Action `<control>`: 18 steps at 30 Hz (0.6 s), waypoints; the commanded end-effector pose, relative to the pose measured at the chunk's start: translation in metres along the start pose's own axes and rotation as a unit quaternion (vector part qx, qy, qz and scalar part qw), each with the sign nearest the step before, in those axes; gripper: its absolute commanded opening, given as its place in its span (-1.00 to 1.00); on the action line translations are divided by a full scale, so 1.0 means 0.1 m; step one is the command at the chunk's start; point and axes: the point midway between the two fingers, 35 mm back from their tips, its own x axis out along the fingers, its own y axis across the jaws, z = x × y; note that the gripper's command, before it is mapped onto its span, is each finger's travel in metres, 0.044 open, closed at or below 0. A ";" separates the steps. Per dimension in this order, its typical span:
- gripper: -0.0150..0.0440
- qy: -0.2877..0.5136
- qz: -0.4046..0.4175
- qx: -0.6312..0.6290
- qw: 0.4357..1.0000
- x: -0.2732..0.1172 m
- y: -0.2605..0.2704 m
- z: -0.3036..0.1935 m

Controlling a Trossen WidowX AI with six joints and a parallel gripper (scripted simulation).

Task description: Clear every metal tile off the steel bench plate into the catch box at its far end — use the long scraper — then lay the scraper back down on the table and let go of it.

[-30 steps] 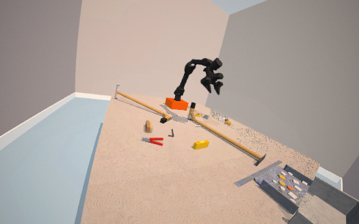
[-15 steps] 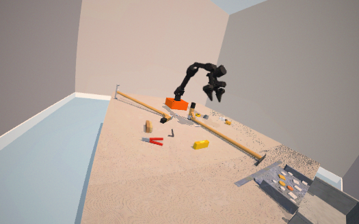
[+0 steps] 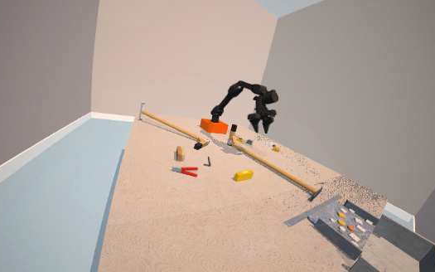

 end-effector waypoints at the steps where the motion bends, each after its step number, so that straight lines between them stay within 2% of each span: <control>1: 1.00 0.023 0.000 -0.001 1.000 0.22 0.03 -0.06; 7: 1.00 0.040 0.001 -0.004 0.999 0.38 0.06 -0.09; 18: 1.00 0.032 0.003 -0.003 0.999 0.26 0.01 -0.12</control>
